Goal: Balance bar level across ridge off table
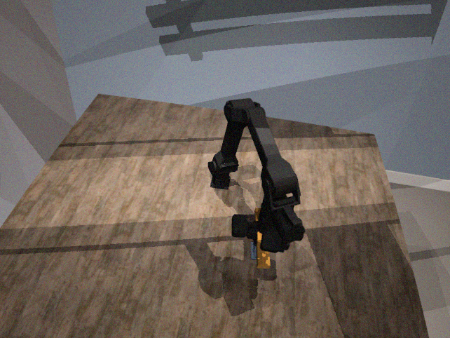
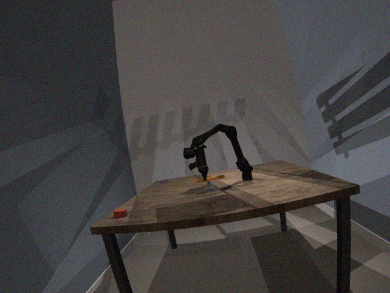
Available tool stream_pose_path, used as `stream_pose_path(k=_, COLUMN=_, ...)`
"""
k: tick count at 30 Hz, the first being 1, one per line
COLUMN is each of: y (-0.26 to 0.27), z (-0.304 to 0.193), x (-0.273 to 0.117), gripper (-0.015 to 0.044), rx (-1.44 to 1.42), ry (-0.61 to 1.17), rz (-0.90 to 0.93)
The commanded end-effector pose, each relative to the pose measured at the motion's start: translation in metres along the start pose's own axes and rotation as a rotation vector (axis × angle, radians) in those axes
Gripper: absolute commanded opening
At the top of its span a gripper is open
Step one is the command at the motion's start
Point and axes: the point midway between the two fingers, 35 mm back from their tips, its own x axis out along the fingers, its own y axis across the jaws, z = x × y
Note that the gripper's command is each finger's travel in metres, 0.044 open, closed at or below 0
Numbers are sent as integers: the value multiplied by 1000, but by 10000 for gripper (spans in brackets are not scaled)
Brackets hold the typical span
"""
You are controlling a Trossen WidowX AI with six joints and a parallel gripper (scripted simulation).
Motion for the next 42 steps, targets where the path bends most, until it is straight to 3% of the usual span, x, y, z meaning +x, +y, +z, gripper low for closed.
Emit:
stream_pose_path(k=1, y=0, z=0, x=0, gripper=171, rx=0, ry=0, rz=0)
stream_pose_path(k=27, y=0, z=0, x=0, gripper=185, rx=0, ry=0, rz=0)
stream_pose_path(k=37, y=0, z=0, x=0, gripper=440, rx=0, ry=0, rz=0)
stream_pose_path(k=42, y=1, z=3, x=-19, gripper=440, rx=0, ry=-5, rz=2)
